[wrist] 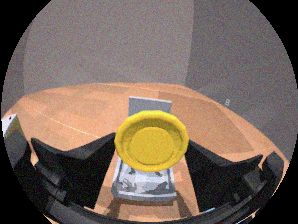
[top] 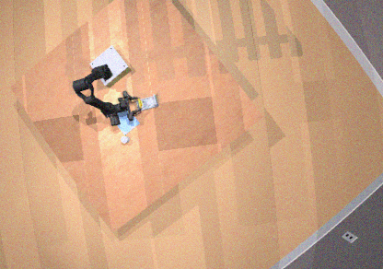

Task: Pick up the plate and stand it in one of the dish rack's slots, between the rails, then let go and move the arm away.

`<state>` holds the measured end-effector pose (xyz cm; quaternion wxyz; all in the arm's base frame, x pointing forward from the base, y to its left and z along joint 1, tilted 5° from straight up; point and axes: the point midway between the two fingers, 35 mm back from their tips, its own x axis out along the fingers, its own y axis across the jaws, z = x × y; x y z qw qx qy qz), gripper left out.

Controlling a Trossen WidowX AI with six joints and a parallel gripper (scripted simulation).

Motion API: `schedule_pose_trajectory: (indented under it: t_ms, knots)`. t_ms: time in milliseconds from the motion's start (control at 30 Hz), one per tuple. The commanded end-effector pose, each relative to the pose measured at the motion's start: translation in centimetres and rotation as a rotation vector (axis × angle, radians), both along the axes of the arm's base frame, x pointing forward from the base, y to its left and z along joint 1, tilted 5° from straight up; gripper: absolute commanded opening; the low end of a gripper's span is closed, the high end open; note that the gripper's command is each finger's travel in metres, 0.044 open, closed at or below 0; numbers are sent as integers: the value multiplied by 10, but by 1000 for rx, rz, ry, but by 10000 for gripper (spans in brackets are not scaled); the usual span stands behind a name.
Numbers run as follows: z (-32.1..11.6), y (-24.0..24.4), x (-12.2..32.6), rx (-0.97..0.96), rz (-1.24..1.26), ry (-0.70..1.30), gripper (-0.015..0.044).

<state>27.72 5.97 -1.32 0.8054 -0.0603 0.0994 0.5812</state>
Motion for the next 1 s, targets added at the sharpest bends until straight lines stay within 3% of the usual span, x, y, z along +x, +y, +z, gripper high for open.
schedule_pose_trajectory:
  t_ms: [0, 133, 633, 967]
  knots:
    - [-5, 3, -1, 4, -1, 2, 0]
    - [-25, 2, -2, 0, 0, 0, 0]
    - [-21, 2, -3, 1, 1, 5, 0]
    - [-21, 2, -2, 0, 1, 2, 262]
